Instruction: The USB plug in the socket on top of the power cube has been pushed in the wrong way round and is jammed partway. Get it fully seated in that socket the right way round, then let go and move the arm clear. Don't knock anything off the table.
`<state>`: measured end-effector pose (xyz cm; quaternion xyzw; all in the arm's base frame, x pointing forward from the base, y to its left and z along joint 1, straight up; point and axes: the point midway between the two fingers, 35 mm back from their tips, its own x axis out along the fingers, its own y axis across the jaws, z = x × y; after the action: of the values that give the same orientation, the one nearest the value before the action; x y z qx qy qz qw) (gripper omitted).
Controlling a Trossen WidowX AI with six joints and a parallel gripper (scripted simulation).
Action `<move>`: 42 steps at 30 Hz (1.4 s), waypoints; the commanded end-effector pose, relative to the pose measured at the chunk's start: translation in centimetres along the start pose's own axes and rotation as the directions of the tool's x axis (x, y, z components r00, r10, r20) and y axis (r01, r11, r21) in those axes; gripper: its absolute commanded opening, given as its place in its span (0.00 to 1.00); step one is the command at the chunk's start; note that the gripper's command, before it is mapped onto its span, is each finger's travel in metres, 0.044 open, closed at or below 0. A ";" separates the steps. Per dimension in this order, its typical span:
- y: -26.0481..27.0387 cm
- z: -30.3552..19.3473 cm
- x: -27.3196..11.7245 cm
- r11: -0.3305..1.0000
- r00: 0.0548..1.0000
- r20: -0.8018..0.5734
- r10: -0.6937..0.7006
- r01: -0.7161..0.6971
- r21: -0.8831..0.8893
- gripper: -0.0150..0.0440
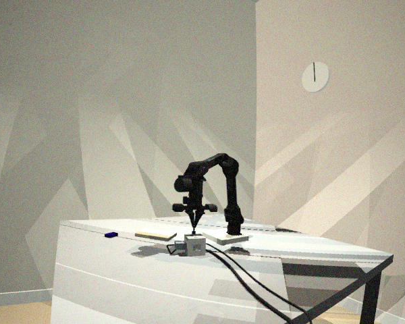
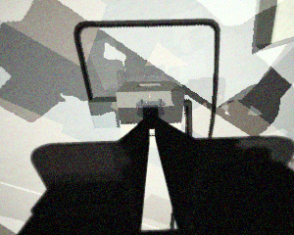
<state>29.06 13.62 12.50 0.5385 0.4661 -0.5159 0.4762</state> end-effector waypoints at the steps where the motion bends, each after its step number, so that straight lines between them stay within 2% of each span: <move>1: -0.1 0.0 0.2 1.000 1.000 0.002 -0.003 0.003 0.005 0.25; 42: -0.1 0.0 0.7 1.000 1.000 0.002 -0.003 0.003 0.005 0.25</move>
<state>29.07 13.66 12.13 0.5390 0.4663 -0.5152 0.4760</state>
